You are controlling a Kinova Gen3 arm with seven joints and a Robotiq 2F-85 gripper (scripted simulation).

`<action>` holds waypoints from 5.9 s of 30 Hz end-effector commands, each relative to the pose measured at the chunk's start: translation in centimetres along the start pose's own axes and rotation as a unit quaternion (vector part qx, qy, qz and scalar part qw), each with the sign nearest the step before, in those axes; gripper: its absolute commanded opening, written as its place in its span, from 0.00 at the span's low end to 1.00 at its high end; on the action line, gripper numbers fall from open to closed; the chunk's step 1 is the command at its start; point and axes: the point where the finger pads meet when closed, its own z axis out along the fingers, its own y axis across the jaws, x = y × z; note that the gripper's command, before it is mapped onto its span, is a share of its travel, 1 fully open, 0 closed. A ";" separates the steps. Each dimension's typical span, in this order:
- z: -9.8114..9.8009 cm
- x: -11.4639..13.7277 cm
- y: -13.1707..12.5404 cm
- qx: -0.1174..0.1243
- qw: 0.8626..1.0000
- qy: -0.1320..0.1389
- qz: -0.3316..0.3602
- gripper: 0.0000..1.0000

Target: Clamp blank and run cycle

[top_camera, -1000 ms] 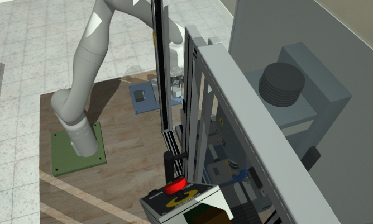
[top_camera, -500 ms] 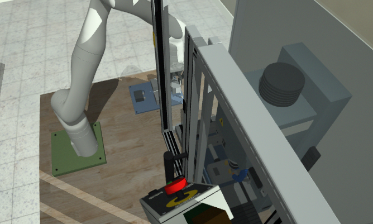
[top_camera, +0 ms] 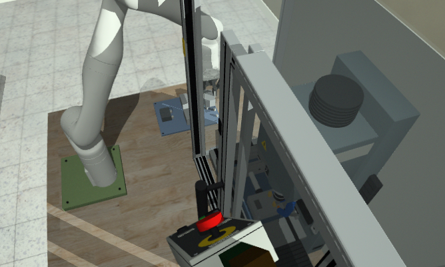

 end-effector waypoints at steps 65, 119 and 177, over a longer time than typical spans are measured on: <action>-11.3 0.0 -0.3 0.005 1.000 0.001 0.001 0.10; -13.4 0.3 -0.5 0.005 1.000 0.001 0.001 0.10; -12.8 0.4 15.8 0.001 1.000 0.001 0.002 0.10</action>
